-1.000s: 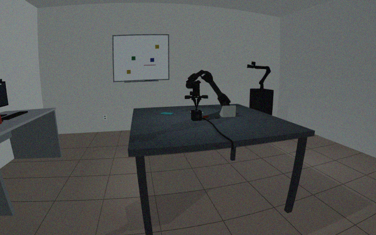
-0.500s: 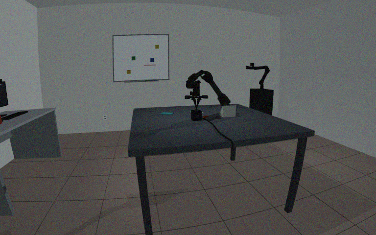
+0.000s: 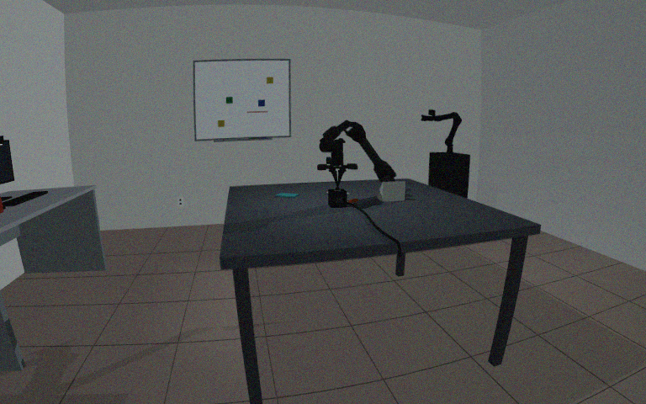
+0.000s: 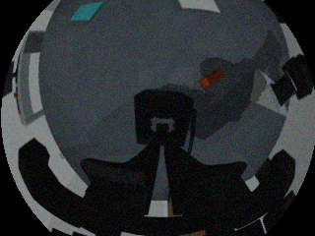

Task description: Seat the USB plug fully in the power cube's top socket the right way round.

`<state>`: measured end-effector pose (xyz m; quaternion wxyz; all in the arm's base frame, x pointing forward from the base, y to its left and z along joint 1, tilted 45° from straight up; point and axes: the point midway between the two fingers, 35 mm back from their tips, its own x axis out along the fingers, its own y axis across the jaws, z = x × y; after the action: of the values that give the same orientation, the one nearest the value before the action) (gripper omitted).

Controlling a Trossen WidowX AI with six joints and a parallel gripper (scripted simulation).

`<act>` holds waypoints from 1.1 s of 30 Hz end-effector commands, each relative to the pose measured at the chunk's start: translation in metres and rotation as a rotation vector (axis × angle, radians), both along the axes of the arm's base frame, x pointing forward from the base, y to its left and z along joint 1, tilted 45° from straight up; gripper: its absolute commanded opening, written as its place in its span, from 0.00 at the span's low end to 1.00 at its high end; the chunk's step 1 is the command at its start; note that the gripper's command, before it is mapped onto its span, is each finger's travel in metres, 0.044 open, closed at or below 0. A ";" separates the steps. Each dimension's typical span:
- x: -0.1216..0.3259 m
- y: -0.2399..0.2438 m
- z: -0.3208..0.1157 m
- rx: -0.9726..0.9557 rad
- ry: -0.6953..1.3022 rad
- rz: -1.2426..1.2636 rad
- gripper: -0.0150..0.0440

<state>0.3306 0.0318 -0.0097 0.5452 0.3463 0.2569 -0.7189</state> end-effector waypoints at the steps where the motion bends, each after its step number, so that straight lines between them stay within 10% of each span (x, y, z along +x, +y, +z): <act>1: 0.000 -0.003 0.000 -0.005 0.002 -0.002 0.25; 10: 0.000 0.000 0.000 0.000 0.000 0.000 0.42; 33: 0.001 0.003 0.004 0.000 0.000 -0.001 0.42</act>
<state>0.3308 0.0326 -0.0081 0.5455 0.3450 0.2572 -0.7192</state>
